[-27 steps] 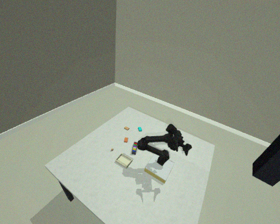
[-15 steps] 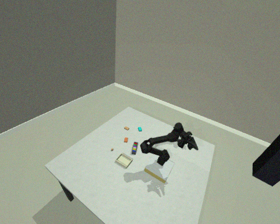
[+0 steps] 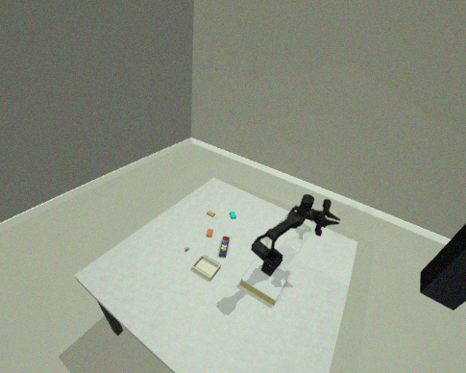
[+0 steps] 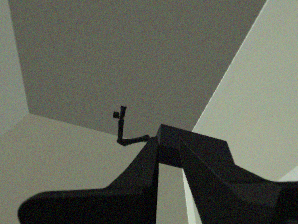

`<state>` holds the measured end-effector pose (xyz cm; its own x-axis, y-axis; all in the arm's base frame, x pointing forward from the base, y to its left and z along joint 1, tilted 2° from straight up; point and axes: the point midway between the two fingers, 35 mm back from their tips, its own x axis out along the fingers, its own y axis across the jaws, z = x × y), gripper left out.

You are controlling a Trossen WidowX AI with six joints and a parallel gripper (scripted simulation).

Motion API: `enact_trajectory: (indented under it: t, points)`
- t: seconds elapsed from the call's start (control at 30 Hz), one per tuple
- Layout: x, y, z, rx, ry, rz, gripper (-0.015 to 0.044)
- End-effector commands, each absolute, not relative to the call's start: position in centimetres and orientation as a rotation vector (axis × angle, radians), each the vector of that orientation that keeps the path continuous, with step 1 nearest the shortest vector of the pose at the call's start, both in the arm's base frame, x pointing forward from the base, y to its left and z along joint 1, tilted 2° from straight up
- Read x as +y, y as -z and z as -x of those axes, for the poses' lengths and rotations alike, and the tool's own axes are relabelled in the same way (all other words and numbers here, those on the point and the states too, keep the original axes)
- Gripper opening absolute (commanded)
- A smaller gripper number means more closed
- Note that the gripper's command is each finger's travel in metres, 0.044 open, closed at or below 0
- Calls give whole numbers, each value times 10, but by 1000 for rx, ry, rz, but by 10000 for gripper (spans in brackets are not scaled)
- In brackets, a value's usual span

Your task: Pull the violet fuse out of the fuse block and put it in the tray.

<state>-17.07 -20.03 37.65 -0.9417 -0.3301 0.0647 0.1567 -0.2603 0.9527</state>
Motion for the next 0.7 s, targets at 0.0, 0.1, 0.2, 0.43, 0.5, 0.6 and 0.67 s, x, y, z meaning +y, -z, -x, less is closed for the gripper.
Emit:
enact_trajectory:
  t: [0.0,0.1,0.2,0.43,0.5,0.6,0.67]
  points:
    - [-228,-370,154,-1493,2275,-306,74]
    - [-260,-357,129,-1226,2278,-400,74]
    - [-292,-339,93,-916,2241,-478,74]
    - [-337,-291,-9,-246,2012,-540,74]
    - [-341,-277,-41,-82,1918,-534,74]
    - [-339,-254,-88,150,1762,-508,74]
    - [-333,-238,-120,294,1648,-481,74]
